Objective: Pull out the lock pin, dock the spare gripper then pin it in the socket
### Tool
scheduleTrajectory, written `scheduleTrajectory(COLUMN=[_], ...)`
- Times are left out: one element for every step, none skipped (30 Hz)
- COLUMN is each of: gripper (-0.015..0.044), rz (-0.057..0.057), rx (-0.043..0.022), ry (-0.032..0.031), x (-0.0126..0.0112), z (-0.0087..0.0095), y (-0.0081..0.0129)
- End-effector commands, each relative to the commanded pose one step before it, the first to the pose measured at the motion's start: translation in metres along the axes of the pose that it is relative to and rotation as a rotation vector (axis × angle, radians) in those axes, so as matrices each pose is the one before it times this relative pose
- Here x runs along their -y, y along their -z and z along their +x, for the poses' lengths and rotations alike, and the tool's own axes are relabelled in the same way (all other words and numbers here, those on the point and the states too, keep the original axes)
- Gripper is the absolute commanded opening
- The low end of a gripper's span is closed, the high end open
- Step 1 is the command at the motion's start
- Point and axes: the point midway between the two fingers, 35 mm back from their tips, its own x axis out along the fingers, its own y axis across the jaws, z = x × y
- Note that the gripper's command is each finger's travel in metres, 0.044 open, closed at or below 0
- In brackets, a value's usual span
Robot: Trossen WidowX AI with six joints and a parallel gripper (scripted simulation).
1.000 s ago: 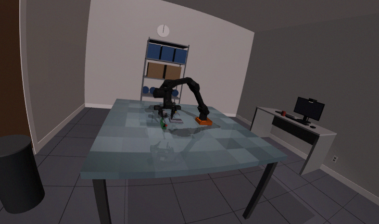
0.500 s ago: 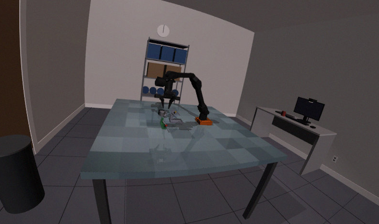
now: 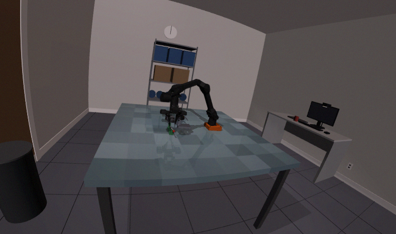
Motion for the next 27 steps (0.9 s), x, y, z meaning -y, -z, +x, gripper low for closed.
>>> scheduleTrajectory(gripper=[0.018, 0.018, 0.018, 0.018, 0.018, 0.018, 0.018, 0.018, 0.018, 0.018, 0.018, 0.018, 0.018, 0.018, 0.018, 0.018, 0.018, 0.018, 0.018, 0.018, 0.018, 0.018, 0.018, 0.018, 0.018, 0.018, 0.018], rz=[-0.0061, 0.0, 0.0, 0.0, 0.0, 0.0, 0.0, 0.0, 0.0, 0.0, 0.0, 0.0, 0.0, 0.0, 0.0, 0.0, 0.0, 0.0, 0.0, 0.0, 0.0, 0.0, 0.0, 0.0, 0.0, 0.0, 0.0], rx=[0.00051, 0.0, 0.0, 0.0, 0.0, 0.0, 0.0, 0.0, 0.0, 0.0, 0.0, 0.0, 0.0, 0.0, 0.0, 0.0, 0.0, 0.0, 0.0, 0.0, 0.0, 0.0, 0.0, 0.0, 0.0, 0.0, 0.0], ry=[0.01331, 0.00001, 0.00001, 0.00001, 0.00001, 0.00001, 0.00001, 0.00001, 0.00001, 0.00001, 0.0, 0.0, 0.0, 0.0, 0.0, 0.0, 0.0, 0.0, 0.0, 0.0, 0.0, 0.0, -0.00001, -0.00001, -0.00001, -0.00001, -0.00001], x=[0.00158, 0.00016, 0.00015, 0.00014, 0.00013, 0.00013, 0.00011, 0.00011, 0.00009, 0.00008, 0.00007, 0.00006, 0.00005, 0.00004, 0.00003, 0.00002, 0.00001, 0.00001, 0.0, -0.00001, -0.00002, -0.00003, -0.00003, -0.00004, -0.00005, -0.00006, -0.00007], z=[0.0033, 0.00161, 0.00162, 0.00162, 0.00162, 0.00162, 0.00162, 0.00162, 0.00162, 0.00162, 0.00162, 0.00162, 0.00162, 0.00162, 0.00162, 0.00161, 0.00161, 0.00161, 0.00161, 0.00161, 0.00161, 0.00161, 0.0016, 0.0016, 0.0016, 0.0016, 0.0016], y=[0.0009, 0.00024, 0.00025, 0.00025, 0.00025, 0.00026, 0.00026, 0.00026, 0.00026, 0.00026, 0.00026, 0.00026, 0.00026, 0.00026, 0.00027, 0.00027, 0.00027, 0.00027, 0.00027, 0.00028, 0.00028, 0.00028, 0.00028, 0.00029, 0.00029, 0.00029, 0.00029])
